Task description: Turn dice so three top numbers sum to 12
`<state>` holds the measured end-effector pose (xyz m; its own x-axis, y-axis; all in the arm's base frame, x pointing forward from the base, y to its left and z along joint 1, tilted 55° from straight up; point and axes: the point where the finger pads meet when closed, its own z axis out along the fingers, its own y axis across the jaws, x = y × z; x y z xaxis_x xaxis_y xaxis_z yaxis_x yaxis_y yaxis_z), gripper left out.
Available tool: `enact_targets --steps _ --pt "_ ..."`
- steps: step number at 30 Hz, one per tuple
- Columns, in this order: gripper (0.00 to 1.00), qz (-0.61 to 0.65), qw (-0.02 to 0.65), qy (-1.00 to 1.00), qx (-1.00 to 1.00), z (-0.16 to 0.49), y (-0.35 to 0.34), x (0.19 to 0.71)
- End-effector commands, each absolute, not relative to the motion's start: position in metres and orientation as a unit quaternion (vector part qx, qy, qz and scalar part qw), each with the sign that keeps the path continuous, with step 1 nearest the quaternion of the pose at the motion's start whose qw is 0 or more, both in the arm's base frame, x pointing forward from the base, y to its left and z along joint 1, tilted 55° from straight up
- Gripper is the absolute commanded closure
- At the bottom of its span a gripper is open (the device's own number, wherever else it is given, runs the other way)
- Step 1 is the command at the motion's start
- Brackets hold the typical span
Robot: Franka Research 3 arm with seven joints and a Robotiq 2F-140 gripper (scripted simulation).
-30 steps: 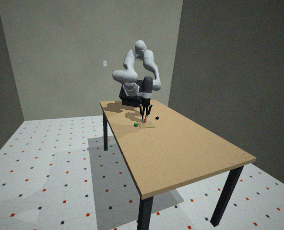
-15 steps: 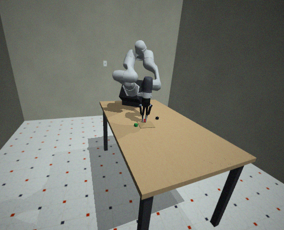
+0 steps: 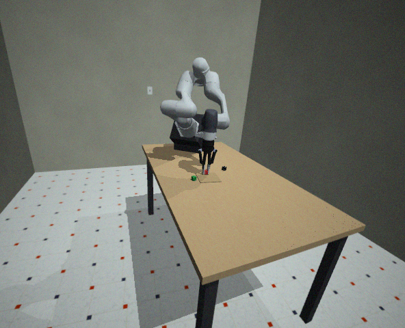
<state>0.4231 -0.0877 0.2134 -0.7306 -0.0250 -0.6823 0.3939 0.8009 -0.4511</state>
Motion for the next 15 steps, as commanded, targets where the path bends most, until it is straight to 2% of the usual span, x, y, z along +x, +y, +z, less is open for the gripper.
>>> enact_targets --steps 1,15 --pt "0.87 -0.299 0.352 0.881 0.101 0.2137 -0.0876 0.4247" --pt "0.87 -0.299 0.352 0.881 0.101 0.2129 -0.0884 0.4254"
